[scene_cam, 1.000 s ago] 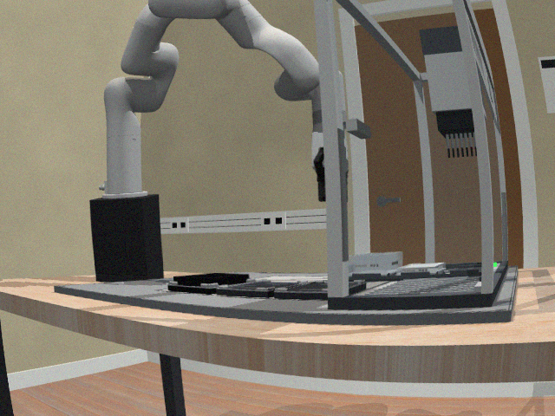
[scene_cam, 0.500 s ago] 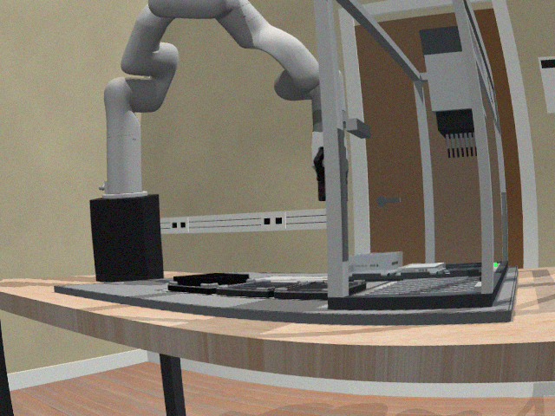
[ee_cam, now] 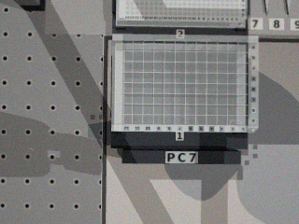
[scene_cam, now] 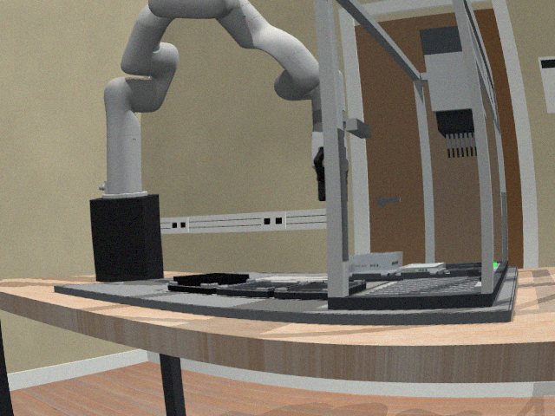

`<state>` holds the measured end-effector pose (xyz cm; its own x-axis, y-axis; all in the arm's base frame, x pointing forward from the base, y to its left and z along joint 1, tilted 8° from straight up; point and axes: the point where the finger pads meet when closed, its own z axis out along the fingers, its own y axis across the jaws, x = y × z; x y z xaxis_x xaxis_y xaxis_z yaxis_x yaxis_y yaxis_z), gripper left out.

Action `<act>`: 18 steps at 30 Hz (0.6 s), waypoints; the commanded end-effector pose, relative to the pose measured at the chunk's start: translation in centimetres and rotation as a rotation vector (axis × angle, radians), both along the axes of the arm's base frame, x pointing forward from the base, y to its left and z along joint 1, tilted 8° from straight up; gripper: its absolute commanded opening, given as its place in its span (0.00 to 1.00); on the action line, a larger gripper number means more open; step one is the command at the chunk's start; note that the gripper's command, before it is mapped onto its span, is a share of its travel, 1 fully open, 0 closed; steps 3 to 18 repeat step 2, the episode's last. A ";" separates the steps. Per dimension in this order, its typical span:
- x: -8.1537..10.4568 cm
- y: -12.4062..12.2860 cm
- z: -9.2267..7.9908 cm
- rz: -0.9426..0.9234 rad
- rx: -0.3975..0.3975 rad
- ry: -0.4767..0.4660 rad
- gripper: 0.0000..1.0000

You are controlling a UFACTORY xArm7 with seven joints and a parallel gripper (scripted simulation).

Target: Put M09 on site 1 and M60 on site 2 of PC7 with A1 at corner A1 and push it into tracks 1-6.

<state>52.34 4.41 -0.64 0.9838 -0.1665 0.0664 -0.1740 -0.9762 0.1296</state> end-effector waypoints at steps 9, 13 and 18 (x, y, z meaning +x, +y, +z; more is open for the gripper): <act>0.2 0.1 0.2 0.001 0.001 -0.004 0.82; 0.2 0.1 0.2 0.001 0.001 -0.004 0.82; 0.2 0.1 0.2 0.001 0.001 -0.004 0.82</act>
